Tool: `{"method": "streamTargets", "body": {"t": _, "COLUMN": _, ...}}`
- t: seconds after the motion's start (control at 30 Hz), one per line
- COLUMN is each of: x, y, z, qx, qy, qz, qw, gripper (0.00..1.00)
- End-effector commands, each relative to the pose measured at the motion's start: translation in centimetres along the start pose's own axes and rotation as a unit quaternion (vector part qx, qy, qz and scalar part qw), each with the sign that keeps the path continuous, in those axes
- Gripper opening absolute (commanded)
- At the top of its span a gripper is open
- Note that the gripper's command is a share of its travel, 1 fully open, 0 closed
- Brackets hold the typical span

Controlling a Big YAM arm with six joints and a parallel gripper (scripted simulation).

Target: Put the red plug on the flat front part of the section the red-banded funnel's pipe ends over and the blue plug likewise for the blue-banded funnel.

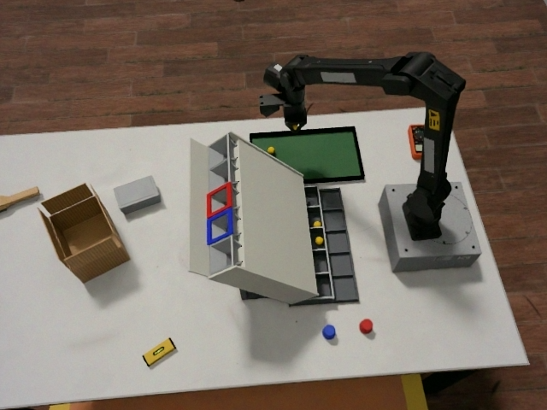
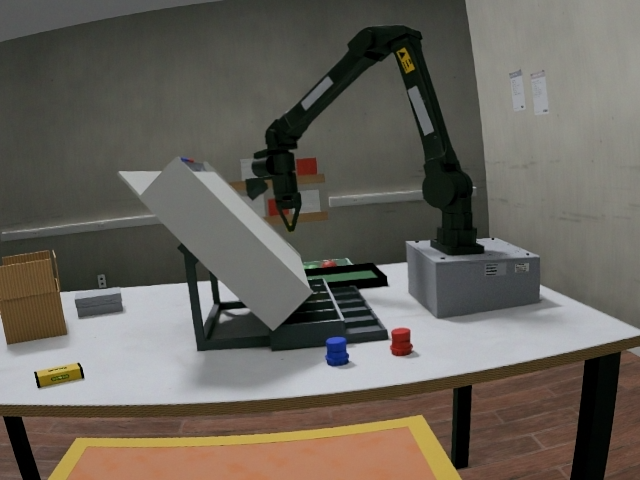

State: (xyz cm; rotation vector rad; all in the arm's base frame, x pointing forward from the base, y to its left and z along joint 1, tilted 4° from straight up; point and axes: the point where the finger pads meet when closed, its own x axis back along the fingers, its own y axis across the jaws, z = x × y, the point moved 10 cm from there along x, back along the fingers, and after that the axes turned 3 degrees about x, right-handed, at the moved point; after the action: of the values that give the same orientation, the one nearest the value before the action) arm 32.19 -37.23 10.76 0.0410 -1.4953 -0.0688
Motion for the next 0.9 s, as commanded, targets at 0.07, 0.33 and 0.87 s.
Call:
{"method": "streamTargets", "body": {"t": 0.07, "x": 1.13, "y": -0.96, "z": -1.42, "qx": 0.000, "qy": -0.008, "qz": 0.008, "qw": 1.000, "gripper": 0.00}}
{"method": "streamTargets", "body": {"t": 0.33, "x": 1.24, "y": -1.08, "z": -1.64, "qx": 0.000, "qy": -0.010, "qz": 0.012, "qw": 1.000, "gripper": 0.00}}
{"method": "streamTargets", "body": {"t": 0.87, "x": 1.45, "y": -1.48, "z": -2.21, "qx": -0.001, "qy": -0.010, "qz": 0.013, "qw": 1.000, "gripper": 0.00}}
